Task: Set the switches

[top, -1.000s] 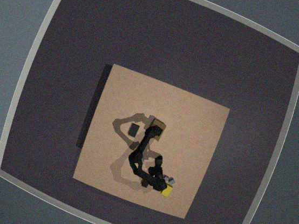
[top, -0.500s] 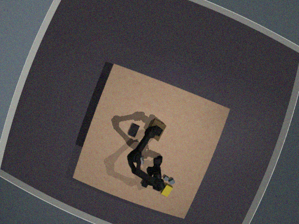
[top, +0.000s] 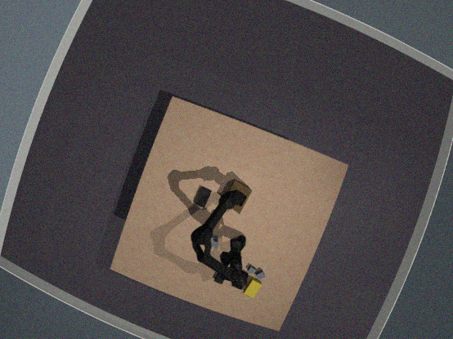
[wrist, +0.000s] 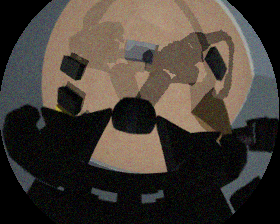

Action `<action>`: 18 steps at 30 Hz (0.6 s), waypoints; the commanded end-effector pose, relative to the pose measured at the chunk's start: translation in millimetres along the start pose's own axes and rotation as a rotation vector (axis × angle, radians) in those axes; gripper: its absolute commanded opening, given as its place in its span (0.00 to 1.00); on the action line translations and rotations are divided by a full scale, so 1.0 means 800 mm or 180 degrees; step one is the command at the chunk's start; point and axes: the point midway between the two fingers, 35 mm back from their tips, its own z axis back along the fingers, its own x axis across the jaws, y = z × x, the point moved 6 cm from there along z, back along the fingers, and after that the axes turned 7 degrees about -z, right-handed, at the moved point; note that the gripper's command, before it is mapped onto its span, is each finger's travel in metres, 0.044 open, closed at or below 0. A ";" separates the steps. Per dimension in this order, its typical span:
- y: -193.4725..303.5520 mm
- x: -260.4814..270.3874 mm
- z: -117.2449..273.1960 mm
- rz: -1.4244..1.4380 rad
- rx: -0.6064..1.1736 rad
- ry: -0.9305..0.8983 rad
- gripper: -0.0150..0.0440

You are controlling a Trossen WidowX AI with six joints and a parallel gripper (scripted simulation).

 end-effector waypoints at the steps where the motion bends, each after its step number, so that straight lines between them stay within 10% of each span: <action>1: -0.004 -0.002 -0.008 0.0005 -0.0014 0.0038 0.83; 18: -0.019 0.000 -0.015 0.0005 -0.0017 0.0039 0.83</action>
